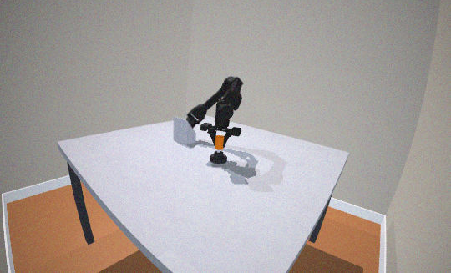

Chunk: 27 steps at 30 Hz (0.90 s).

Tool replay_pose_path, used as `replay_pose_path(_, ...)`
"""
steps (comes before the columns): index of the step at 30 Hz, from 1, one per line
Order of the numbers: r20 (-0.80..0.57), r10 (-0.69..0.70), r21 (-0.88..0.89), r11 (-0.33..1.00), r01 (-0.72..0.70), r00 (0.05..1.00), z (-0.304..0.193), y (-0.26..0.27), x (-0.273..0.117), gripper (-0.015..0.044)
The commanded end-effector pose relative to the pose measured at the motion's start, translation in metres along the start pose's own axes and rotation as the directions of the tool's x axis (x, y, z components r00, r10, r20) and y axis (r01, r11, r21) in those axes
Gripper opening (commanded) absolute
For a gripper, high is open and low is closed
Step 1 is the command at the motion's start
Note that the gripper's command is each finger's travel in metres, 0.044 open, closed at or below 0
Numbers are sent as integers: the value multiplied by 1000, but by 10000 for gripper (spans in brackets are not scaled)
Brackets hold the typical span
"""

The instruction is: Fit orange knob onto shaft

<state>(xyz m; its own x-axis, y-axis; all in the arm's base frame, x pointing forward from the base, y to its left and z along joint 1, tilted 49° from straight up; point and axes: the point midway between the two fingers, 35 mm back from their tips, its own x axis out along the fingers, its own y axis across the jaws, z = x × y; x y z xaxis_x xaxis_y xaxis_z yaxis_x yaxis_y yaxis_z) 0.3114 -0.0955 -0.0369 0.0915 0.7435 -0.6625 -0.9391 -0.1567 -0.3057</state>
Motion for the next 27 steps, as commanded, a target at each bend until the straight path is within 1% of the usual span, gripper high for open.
replay_pose_path(1,1,0,-3,1000,0,1000,0,1,1,0)
replay_pose_path(20,1,0,-4,1000,0,1000,-1,-3,-3,0)
replay_pose_path(22,1,0,-29,1000,0,1000,-1,-3,-3,0)
replay_pose_path(27,1,0,-201,980,0,1000,-2,-3,-2,0)
